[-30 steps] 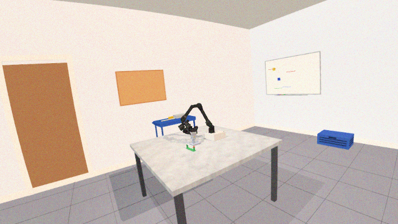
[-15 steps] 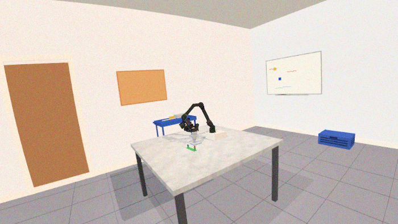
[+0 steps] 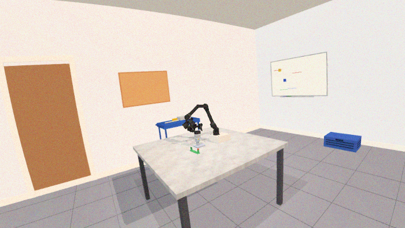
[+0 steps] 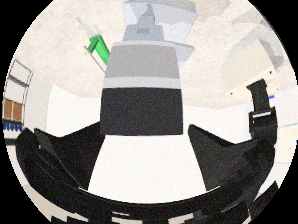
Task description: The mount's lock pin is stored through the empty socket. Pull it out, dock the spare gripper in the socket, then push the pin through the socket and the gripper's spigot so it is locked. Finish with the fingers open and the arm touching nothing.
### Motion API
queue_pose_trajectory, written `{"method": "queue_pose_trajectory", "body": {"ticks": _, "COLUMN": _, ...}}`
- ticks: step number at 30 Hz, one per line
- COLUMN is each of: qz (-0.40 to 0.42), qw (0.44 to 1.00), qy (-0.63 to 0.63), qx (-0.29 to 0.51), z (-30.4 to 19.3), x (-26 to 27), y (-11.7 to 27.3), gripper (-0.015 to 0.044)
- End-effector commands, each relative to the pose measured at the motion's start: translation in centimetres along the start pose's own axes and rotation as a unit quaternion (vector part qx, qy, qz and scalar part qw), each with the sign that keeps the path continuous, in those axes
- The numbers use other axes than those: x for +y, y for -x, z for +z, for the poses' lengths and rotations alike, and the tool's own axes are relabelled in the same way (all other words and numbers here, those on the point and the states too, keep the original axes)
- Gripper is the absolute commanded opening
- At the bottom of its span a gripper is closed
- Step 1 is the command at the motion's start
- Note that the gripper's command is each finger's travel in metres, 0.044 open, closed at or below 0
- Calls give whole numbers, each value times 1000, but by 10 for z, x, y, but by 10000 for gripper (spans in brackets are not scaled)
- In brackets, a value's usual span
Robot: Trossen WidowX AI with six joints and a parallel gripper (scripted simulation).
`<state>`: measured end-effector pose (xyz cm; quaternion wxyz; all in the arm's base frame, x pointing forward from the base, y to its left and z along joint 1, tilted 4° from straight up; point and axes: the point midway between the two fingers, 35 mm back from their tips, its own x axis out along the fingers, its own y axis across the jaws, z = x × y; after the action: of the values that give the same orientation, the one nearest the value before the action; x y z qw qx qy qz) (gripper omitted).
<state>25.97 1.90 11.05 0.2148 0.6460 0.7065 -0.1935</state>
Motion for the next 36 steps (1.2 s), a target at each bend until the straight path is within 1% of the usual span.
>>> {"method": "queue_pose_trajectory", "body": {"ticks": 1, "qz": 1, "qw": 1000, "qy": 1, "qx": -1, "z": -8, "x": 0, "y": 5, "gripper": 440}}
{"method": "queue_pose_trajectory", "body": {"ticks": 9, "qz": -1, "qw": 1000, "qy": -5, "qx": 1, "z": -20, "x": -2, "y": 10, "gripper": 440}}
{"method": "queue_pose_trajectory", "body": {"ticks": 36, "qz": 47, "qw": 999, "qy": -5, "qx": -27, "z": -58, "x": -5, "y": 26, "gripper": 440}}
